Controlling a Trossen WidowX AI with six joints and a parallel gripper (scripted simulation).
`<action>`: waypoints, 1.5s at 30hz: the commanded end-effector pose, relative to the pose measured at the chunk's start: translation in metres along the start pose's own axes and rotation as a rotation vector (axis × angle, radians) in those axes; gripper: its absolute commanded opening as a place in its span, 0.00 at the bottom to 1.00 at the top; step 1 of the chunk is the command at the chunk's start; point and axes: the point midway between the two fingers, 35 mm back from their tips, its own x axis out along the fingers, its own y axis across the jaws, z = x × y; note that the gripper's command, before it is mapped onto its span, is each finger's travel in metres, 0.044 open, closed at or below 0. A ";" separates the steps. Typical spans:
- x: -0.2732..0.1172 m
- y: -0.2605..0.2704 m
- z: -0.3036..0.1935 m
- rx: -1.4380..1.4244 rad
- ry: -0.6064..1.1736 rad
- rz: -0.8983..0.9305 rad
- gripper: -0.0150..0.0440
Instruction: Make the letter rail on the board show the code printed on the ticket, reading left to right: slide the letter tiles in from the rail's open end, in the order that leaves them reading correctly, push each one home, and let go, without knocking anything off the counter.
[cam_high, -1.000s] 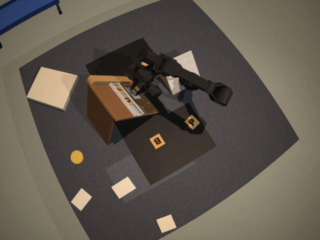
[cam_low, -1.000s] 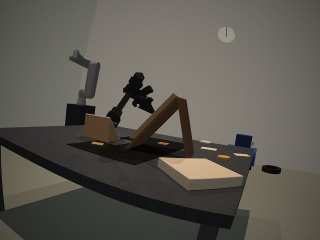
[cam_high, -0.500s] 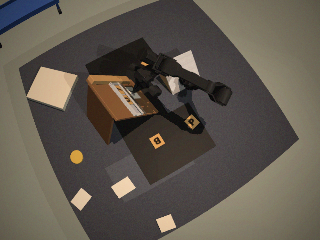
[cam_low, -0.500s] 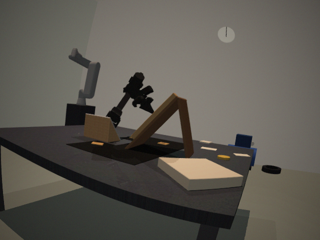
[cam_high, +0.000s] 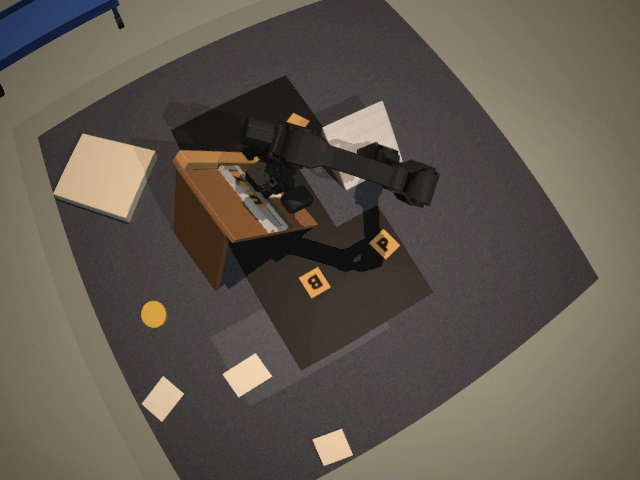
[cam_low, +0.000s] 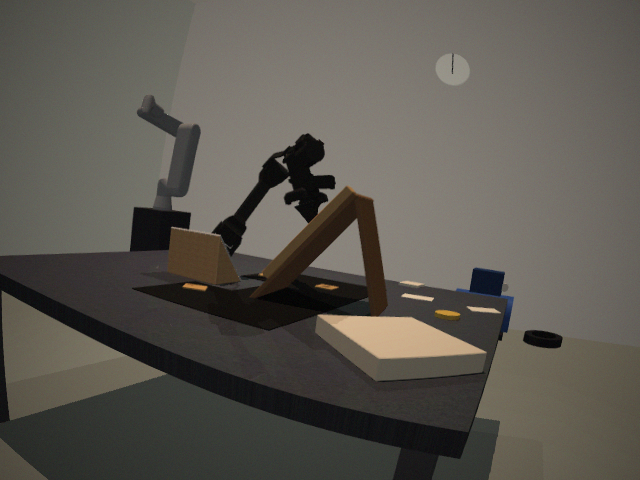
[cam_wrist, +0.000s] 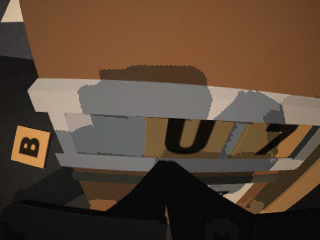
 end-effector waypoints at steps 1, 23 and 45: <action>-0.003 0.019 0.003 -0.031 0.213 0.017 0.25; 0.003 0.019 0.006 -0.032 0.221 0.018 0.25; 0.012 0.020 0.012 -0.033 0.220 0.018 0.25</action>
